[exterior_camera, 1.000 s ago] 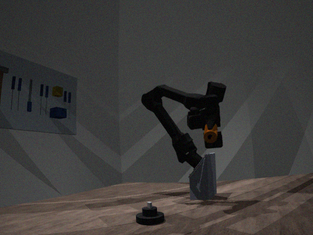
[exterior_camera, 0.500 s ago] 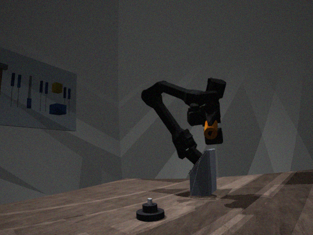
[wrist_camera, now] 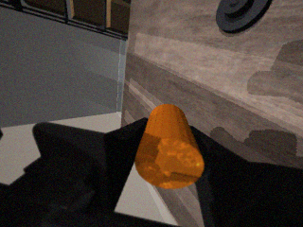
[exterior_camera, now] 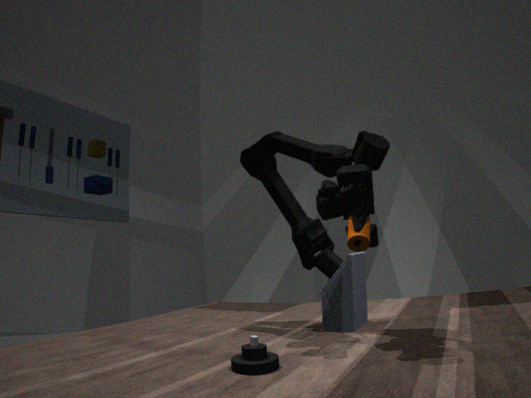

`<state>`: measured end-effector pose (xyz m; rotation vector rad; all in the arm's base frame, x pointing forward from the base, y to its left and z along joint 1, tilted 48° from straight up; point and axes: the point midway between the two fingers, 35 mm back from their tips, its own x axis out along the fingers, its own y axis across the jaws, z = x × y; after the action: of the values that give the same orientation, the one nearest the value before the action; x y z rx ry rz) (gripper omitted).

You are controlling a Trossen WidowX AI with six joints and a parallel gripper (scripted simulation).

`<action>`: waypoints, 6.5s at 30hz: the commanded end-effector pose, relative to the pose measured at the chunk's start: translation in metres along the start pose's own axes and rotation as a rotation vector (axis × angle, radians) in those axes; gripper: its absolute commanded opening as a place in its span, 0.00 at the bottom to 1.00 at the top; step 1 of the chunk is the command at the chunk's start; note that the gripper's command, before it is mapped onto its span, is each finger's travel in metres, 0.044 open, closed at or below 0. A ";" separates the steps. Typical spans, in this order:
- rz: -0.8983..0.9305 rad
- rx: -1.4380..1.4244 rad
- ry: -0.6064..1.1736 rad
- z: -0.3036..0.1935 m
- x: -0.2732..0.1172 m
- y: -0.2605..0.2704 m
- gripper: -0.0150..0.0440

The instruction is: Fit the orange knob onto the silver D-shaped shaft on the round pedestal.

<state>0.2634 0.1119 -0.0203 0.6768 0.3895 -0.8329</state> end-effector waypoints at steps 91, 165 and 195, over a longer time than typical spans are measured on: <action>-0.796 0.028 -0.006 -0.003 0.152 -0.097 0.79; -0.796 0.023 -0.010 -0.002 0.168 -0.116 0.60; -0.765 -0.004 0.025 -0.012 0.142 -0.070 0.25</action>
<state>0.2927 0.0012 -0.1414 0.5178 0.6948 -1.5492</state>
